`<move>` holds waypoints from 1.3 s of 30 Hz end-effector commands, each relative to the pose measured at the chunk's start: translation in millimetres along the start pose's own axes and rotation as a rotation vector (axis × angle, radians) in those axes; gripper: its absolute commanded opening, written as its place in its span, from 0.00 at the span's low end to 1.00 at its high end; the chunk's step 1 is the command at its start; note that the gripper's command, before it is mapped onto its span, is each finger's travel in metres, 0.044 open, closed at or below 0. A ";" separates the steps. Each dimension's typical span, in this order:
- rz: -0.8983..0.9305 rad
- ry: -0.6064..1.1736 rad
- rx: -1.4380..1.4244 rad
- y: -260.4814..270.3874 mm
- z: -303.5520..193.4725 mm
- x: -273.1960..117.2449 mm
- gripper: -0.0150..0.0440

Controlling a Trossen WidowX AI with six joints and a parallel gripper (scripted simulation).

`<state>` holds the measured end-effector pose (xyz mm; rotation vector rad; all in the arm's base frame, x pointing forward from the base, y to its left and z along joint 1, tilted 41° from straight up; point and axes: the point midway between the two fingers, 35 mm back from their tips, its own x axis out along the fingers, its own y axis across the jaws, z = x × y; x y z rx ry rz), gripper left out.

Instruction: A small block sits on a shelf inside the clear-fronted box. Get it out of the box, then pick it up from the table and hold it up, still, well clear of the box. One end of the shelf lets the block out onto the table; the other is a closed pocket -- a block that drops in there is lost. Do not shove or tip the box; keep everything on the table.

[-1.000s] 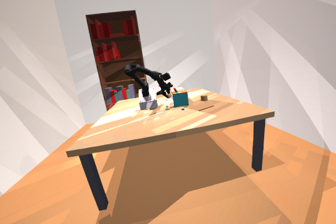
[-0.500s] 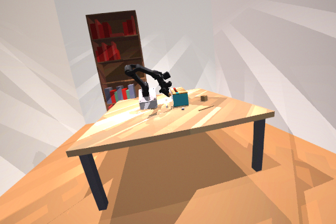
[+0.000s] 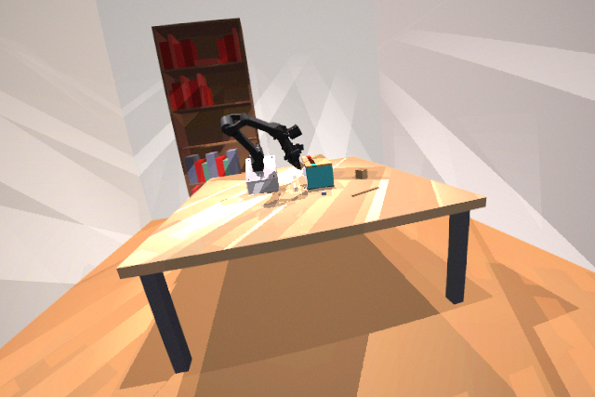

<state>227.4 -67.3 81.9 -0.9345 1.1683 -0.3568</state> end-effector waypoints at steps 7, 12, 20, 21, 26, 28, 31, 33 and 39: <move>-0.024 -0.006 -0.398 -3.8 5.9 -8.3 0.25; -0.034 -0.004 -0.591 -4.7 7.7 -11.9 0.25; -0.051 0.002 -0.900 -6.3 10.5 -17.6 0.25; -0.053 0.003 -0.939 -6.5 10.8 -18.3 0.25; -0.064 0.010 -1.131 -7.5 12.5 -21.9 0.25; -0.069 0.013 -1.208 -7.9 13.2 -23.4 0.25; -0.076 0.018 -1.324 -8.5 14.2 -25.6 0.25; -0.080 0.023 -1.401 -8.9 14.9 -27.1 0.25; -0.094 0.037 -1.632 -10.2 16.9 -31.7 0.25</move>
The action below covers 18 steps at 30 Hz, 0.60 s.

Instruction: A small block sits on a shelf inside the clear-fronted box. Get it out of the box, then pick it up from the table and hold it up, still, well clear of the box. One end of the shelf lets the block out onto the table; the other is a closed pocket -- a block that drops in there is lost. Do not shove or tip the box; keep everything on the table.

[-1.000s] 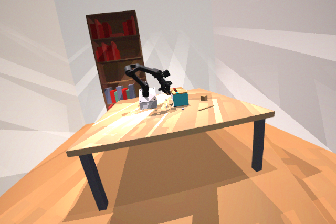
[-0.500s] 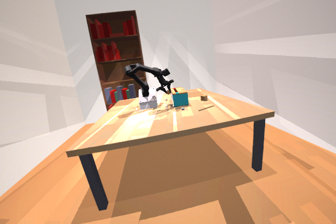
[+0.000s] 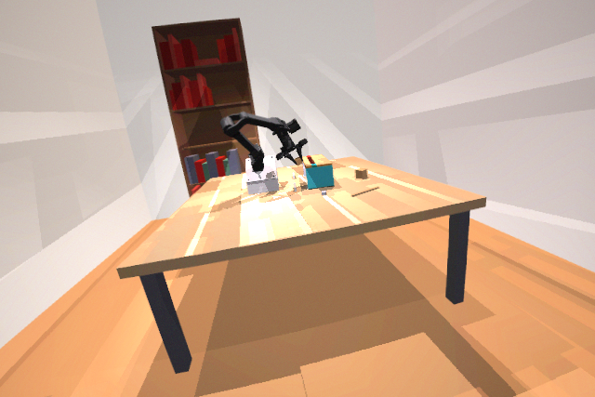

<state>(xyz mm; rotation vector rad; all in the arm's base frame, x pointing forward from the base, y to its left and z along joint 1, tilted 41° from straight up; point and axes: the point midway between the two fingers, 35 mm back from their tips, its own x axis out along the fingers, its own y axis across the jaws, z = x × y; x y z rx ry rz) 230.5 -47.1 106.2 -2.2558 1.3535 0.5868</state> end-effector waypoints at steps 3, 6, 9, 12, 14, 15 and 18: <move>-0.011 0.017 -0.240 -4.7 -3.3 -5.9 0.25; -0.013 0.024 -0.356 -5.8 -4.1 -8.2 0.25; -0.015 0.032 -0.472 -6.9 -4.8 -10.4 0.25; -0.015 0.039 -0.587 -8.0 -5.6 -12.7 0.25; -0.015 0.045 -0.664 -8.8 -6.1 -14.2 0.25; -0.015 0.048 -0.703 -9.1 -6.4 -15.0 0.25; -0.015 0.056 -0.818 -10.2 -7.1 -17.3 0.25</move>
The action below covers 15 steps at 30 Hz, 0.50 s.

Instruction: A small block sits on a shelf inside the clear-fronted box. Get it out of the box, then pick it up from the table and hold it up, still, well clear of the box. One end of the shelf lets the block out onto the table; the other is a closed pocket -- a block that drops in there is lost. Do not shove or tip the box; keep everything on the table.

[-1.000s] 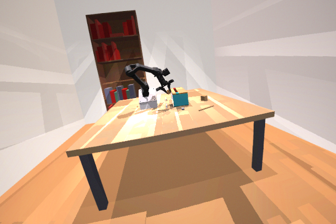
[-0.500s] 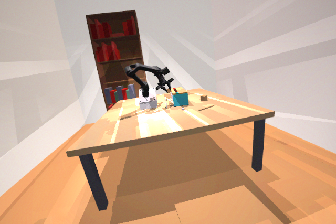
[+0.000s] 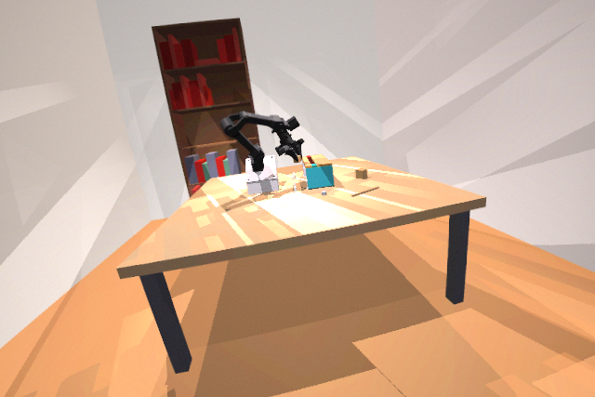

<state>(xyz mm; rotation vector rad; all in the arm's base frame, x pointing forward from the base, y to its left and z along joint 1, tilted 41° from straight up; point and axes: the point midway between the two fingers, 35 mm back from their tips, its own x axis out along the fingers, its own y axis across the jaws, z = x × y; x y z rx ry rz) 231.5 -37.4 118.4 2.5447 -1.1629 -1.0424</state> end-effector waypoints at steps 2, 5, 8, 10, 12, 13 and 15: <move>0.000 0.020 -0.202 -1.2 -5.3 -5.3 0.25; 0.001 0.023 -0.260 -1.4 -6.0 -6.4 0.25; 0.001 0.023 -0.260 -1.4 -6.0 -6.4 0.25; 0.001 0.023 -0.260 -1.4 -6.0 -6.4 0.25; 0.001 0.023 -0.260 -1.4 -6.0 -6.4 0.25; 0.001 0.023 -0.260 -1.4 -6.0 -6.4 0.25; 0.001 0.023 -0.260 -1.4 -6.0 -6.4 0.25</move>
